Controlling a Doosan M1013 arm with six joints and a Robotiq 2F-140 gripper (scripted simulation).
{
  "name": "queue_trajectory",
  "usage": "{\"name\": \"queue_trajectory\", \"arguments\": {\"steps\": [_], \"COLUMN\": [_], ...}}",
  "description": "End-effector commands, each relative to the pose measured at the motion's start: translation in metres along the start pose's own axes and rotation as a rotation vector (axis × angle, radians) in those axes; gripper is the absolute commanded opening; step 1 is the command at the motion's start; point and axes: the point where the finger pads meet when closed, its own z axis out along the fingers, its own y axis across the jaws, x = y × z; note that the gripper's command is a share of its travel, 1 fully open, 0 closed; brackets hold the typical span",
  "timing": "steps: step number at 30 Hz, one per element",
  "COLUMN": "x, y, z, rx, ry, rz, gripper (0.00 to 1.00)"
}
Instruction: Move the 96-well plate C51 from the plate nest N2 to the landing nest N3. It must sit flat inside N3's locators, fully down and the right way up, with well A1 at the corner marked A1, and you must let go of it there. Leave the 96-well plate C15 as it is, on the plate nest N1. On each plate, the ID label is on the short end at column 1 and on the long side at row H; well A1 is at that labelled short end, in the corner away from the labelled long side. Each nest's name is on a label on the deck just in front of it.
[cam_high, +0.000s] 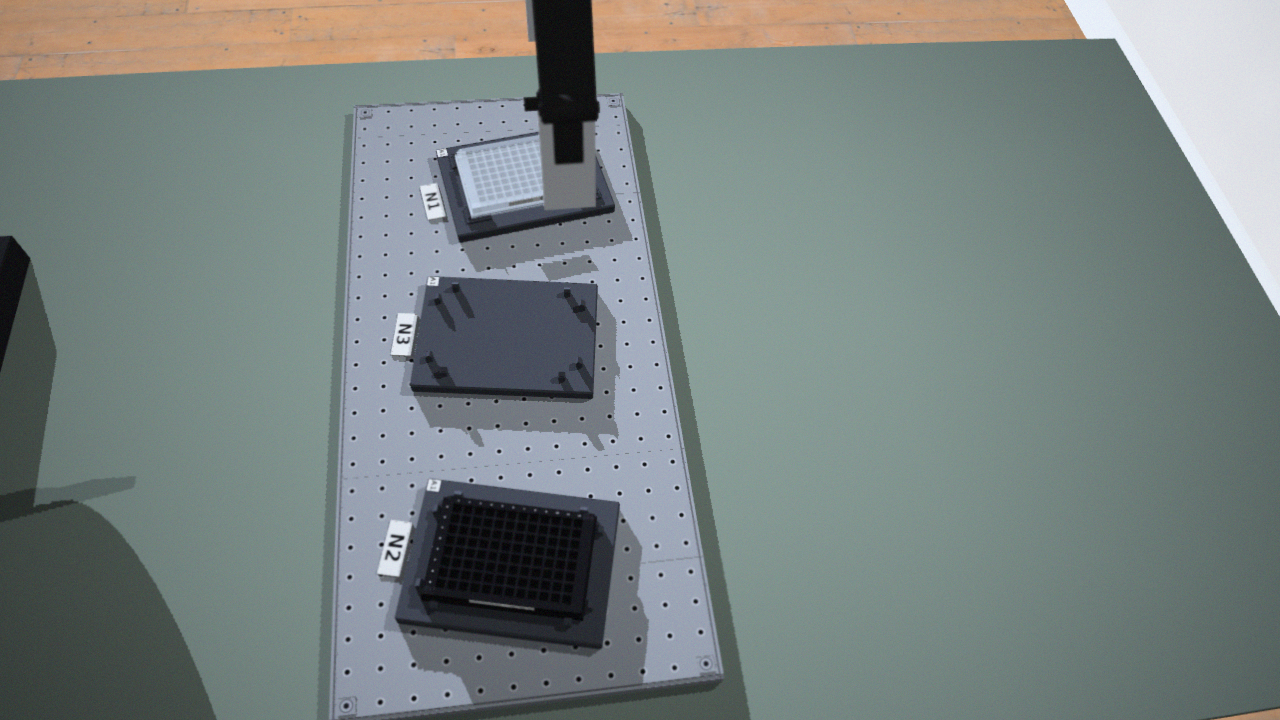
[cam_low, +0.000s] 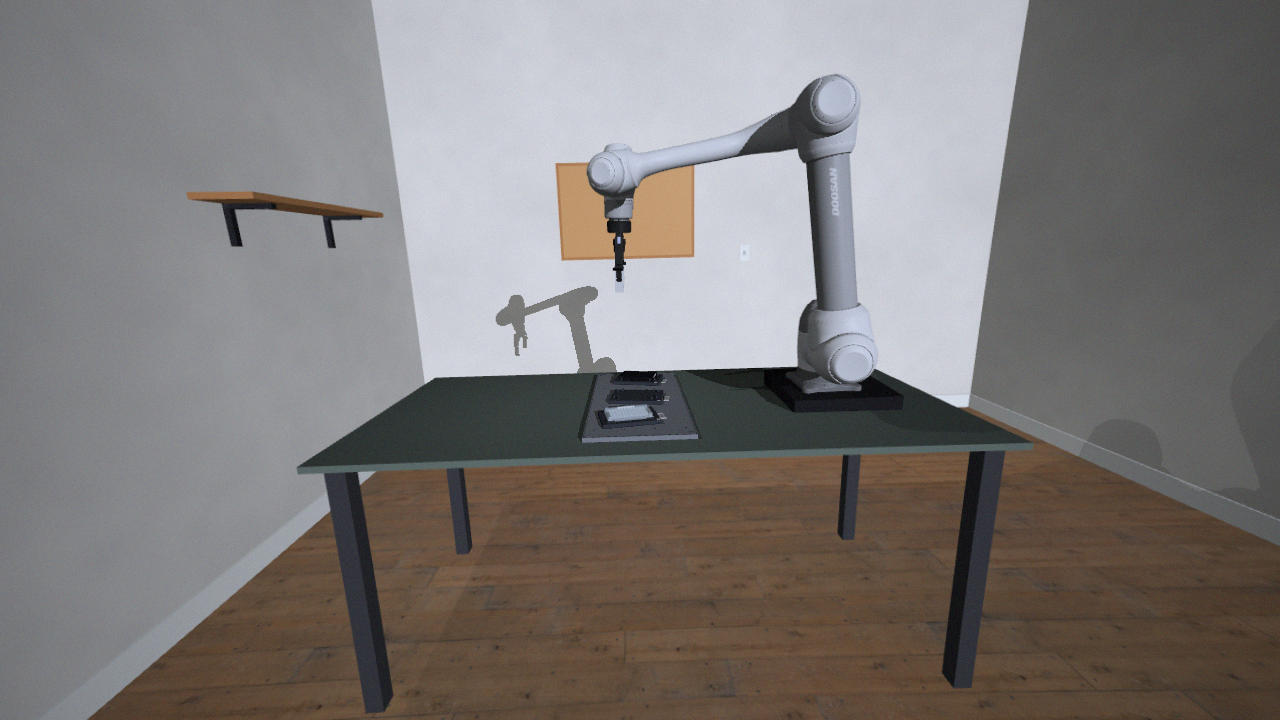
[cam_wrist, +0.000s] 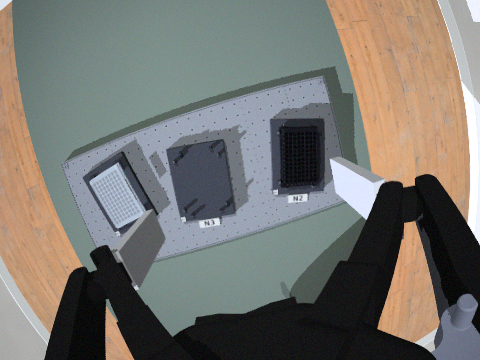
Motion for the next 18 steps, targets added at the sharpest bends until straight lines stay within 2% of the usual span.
{"name": "queue_trajectory", "arguments": {"steps": [1, 2, 3, 8, 10, 12, 13, 15, 18], "x": [0.009, 0.012, 0.010, -0.001, -0.009, -0.009, -0.018, -0.026, -0.042], "y": [-0.064, -0.057, -0.039, -0.004, 0.019, 0.019, 0.052, 0.066, 0.100], "z": [0.029, 0.058, 0.076, 0.130, 0.157, 0.157, 0.195, 0.212, 0.254], "rx": [0.038, 0.043, 0.048, 0.066, 0.071, 0.071, 0.072, 0.075, 0.078], "ry": [-0.041, -0.042, -0.041, -0.039, -0.037, -0.037, -0.037, -0.035, -0.034], "rz": [0.002, 0.020, 0.039, 0.120, 0.147, 0.147, 0.158, 0.179, 0.203], "gripper": [1.00, 1.00, 1.00, 1.00, 1.00, 1.00, 1.00, 1.00, 1.00]}}
